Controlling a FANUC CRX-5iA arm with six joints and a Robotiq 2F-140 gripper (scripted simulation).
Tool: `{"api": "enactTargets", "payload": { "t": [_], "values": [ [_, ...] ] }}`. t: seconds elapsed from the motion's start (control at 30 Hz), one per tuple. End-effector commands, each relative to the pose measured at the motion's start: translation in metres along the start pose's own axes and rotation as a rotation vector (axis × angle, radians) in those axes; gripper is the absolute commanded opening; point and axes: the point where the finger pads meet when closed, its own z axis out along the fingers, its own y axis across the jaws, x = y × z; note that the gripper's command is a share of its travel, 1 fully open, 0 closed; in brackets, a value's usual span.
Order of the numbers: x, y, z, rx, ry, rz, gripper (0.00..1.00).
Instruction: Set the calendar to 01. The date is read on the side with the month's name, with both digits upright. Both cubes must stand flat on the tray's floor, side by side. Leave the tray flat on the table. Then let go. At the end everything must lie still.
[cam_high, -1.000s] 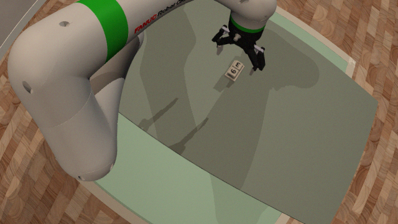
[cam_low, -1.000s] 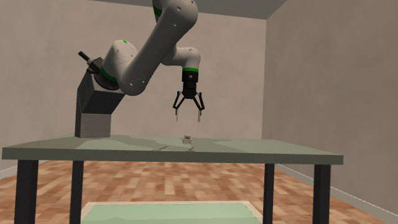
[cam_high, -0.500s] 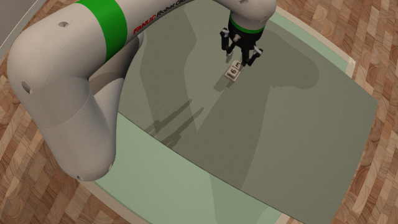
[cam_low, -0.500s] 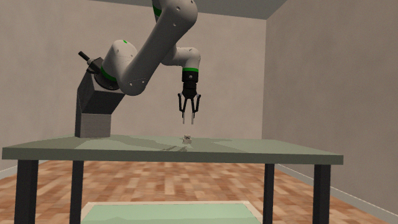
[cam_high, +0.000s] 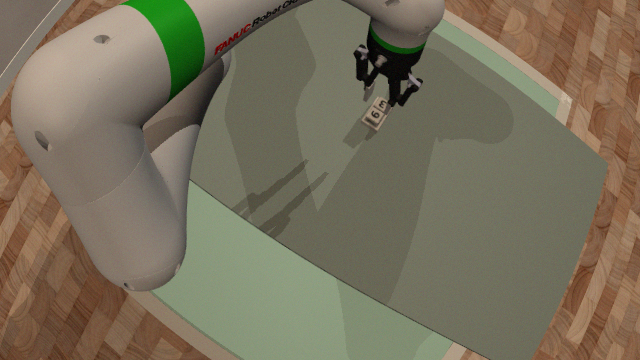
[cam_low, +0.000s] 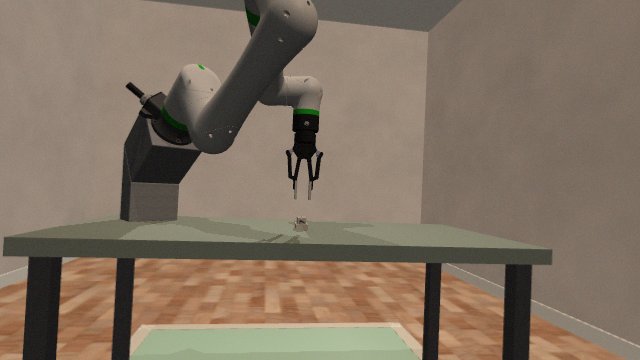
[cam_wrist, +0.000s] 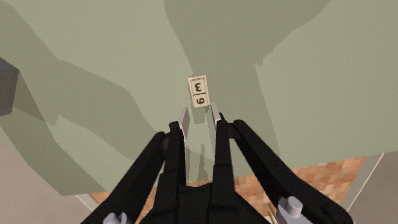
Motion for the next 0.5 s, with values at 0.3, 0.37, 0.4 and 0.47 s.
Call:
{"api": "enactTargets", "payload": {
  "t": [0.3, 0.37, 0.4, 0.47],
  "values": [
    [0.0001, 0.0001, 0.0008, 0.000, 0.001, 0.000, 0.28],
    [0.0001, 0.0001, 0.0017, 0.000, 0.001, 0.000, 0.28],
    [0.0001, 0.0002, 0.0022, 0.000, 0.001, 0.000, 0.28],
    [0.0001, 0.0002, 0.0036, 0.000, 0.002, 0.000, 0.28]
  ]
}}
